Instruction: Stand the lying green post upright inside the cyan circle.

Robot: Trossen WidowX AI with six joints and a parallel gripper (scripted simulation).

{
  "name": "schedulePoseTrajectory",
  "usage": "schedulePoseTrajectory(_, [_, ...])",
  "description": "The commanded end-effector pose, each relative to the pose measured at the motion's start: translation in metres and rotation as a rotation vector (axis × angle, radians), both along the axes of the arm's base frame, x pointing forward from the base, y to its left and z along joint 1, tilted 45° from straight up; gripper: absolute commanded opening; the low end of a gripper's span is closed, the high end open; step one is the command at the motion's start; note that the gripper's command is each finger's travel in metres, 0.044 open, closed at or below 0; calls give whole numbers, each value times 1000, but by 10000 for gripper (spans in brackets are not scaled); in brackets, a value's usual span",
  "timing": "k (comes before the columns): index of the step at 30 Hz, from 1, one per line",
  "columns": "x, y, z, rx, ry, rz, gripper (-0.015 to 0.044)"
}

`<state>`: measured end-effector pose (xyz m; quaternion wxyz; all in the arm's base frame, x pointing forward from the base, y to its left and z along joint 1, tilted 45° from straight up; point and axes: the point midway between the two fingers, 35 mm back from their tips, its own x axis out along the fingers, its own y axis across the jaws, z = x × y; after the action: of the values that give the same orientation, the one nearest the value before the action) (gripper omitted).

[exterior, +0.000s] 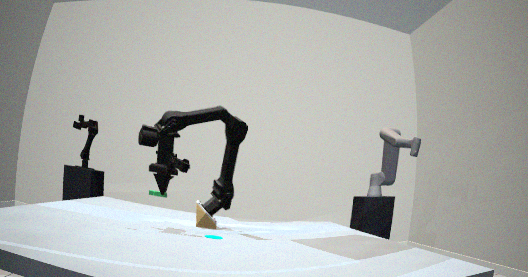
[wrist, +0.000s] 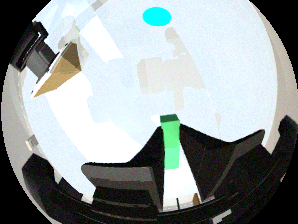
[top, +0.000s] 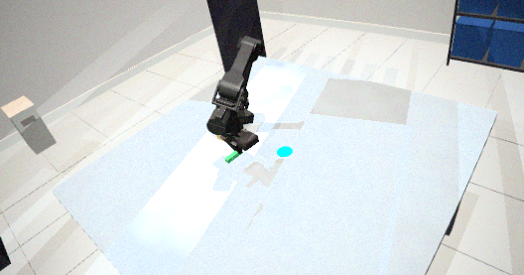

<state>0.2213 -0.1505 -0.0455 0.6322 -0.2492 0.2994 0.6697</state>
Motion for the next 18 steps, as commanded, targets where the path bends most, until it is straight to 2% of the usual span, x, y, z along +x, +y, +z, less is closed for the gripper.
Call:
schedulePoseTrajectory(1, [0,-4,5,-6,-2,1,23])
schedulePoseTrajectory(18, [18,22,42,-48,331,-344,23])
